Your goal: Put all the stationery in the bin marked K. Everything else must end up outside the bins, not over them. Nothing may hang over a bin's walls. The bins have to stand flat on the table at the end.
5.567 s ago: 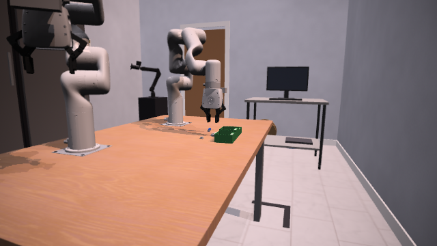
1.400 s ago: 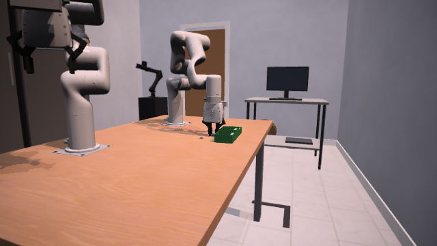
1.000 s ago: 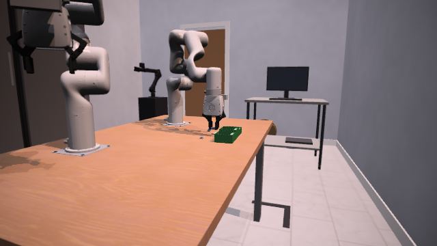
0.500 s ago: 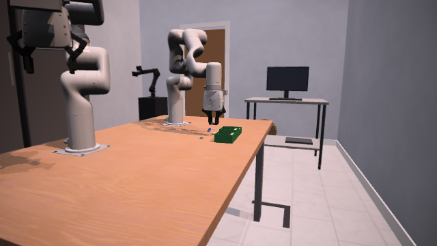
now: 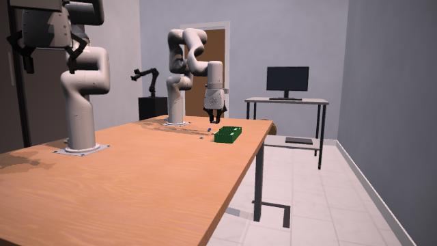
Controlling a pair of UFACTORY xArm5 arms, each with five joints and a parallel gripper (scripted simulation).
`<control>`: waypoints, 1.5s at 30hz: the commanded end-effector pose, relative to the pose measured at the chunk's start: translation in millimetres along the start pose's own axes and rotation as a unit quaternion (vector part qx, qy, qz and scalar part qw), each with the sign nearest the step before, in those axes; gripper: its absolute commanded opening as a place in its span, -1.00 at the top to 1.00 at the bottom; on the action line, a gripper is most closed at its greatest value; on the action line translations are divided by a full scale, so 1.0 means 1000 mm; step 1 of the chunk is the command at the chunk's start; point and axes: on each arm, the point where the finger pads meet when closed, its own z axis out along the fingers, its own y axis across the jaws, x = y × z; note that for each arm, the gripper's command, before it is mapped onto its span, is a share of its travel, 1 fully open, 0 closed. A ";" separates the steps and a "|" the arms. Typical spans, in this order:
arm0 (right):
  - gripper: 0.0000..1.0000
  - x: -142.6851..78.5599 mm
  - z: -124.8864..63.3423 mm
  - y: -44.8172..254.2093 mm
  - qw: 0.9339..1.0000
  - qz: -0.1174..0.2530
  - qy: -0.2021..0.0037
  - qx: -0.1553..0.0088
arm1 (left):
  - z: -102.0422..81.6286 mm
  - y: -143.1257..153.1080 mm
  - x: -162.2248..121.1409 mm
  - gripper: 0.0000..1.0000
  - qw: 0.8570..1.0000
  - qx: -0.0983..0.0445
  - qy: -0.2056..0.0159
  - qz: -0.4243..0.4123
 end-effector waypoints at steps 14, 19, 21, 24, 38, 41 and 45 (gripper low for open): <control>-1.00 0.001 -0.001 0.000 1.000 0.000 0.002 0.000 | -0.002 0.050 0.072 0.57 0.982 -0.002 -0.001 -0.191; -1.00 0.001 -0.001 0.000 1.000 0.000 0.002 0.000 | -0.002 0.061 0.088 0.57 0.962 -0.002 -0.001 -0.275; -1.00 0.001 -0.001 0.000 1.000 0.000 0.002 0.000 | -0.002 0.061 0.088 0.57 0.962 -0.002 -0.001 -0.275; -1.00 0.001 -0.001 0.000 1.000 0.000 0.002 0.000 | -0.002 0.061 0.088 0.57 0.940 -0.002 -0.001 -0.340; -1.00 0.001 -0.001 0.000 1.000 0.000 0.002 0.000 | -0.002 0.061 0.088 0.57 0.860 -0.001 -0.002 -0.510; -1.00 0.001 -0.001 0.000 1.000 0.000 0.002 0.000 | -0.002 0.061 0.088 0.57 0.824 -0.001 -0.002 -0.566; -1.00 0.001 -0.001 0.000 1.000 0.000 0.002 0.000 | -0.002 0.061 0.088 0.57 0.788 -0.001 -0.002 -0.616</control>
